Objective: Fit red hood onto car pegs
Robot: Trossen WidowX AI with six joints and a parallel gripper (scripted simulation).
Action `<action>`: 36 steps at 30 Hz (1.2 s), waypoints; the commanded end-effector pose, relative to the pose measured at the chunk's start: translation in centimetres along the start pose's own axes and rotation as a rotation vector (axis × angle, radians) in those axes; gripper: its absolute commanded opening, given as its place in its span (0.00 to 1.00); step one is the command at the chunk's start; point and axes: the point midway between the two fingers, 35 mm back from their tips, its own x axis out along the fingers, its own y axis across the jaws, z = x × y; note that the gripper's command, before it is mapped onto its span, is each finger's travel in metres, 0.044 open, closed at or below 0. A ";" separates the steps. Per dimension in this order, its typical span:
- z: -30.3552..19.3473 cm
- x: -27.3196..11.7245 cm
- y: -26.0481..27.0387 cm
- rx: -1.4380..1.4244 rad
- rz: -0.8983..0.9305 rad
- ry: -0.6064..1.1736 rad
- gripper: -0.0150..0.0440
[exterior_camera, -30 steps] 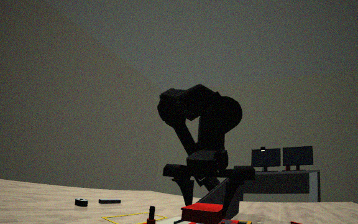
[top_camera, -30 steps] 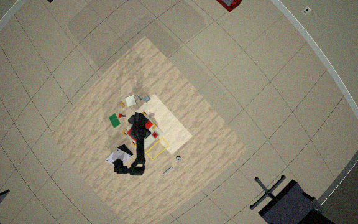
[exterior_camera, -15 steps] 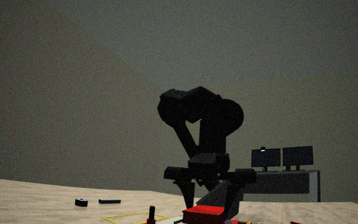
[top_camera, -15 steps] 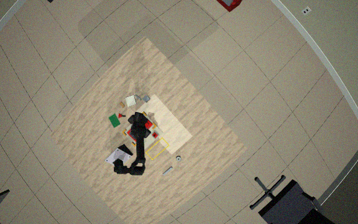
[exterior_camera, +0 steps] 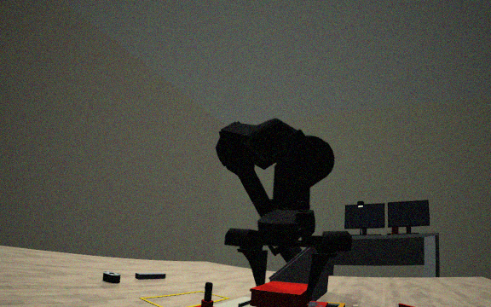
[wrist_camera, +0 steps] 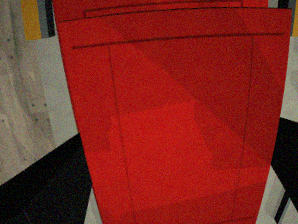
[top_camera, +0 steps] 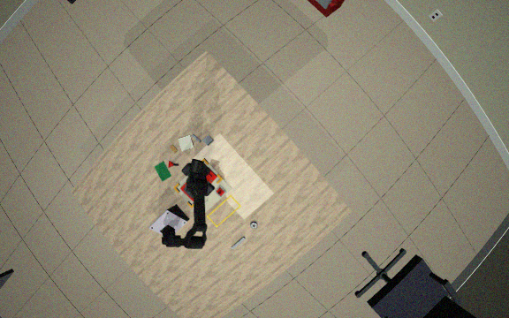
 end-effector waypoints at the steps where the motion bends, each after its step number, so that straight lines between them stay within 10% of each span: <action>1: 0.1 0.1 0.0 -0.003 -0.005 -0.004 0.25; 36: 0.1 1.7 -0.1 -0.003 -0.006 -0.004 0.25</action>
